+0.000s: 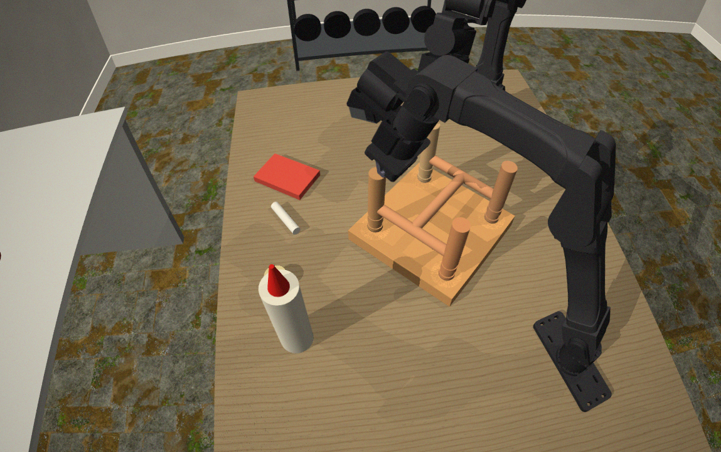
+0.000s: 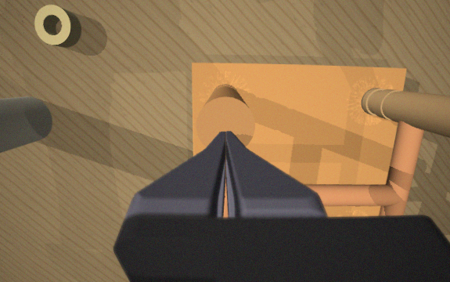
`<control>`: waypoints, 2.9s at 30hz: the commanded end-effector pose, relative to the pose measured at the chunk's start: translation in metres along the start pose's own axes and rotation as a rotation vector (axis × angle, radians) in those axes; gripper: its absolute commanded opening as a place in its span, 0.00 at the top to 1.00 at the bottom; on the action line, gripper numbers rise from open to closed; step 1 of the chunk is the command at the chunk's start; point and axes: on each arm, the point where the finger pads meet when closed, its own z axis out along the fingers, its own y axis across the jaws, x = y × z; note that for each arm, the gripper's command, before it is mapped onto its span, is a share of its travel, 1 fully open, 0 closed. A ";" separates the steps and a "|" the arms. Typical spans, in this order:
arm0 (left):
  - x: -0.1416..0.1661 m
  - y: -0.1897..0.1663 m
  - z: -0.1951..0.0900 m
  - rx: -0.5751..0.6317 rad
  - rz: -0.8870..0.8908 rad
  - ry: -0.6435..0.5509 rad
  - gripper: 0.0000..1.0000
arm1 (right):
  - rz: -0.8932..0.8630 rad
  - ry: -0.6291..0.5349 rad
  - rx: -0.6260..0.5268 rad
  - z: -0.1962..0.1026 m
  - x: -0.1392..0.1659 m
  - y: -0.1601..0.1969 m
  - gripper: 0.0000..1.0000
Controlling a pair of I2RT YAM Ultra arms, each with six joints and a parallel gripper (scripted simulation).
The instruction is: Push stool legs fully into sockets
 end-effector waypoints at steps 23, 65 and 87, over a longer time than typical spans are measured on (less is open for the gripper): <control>0.053 0.000 0.041 0.002 0.000 0.239 1.00 | -0.002 0.204 -0.001 0.026 0.044 0.001 1.00; -0.009 -0.002 -0.049 0.005 0.005 -0.045 1.00 | 0.005 0.012 0.026 0.002 0.003 -0.005 1.00; -0.013 -0.003 -0.054 0.006 0.006 -0.082 1.00 | 0.013 0.011 0.031 -0.008 -0.004 -0.006 1.00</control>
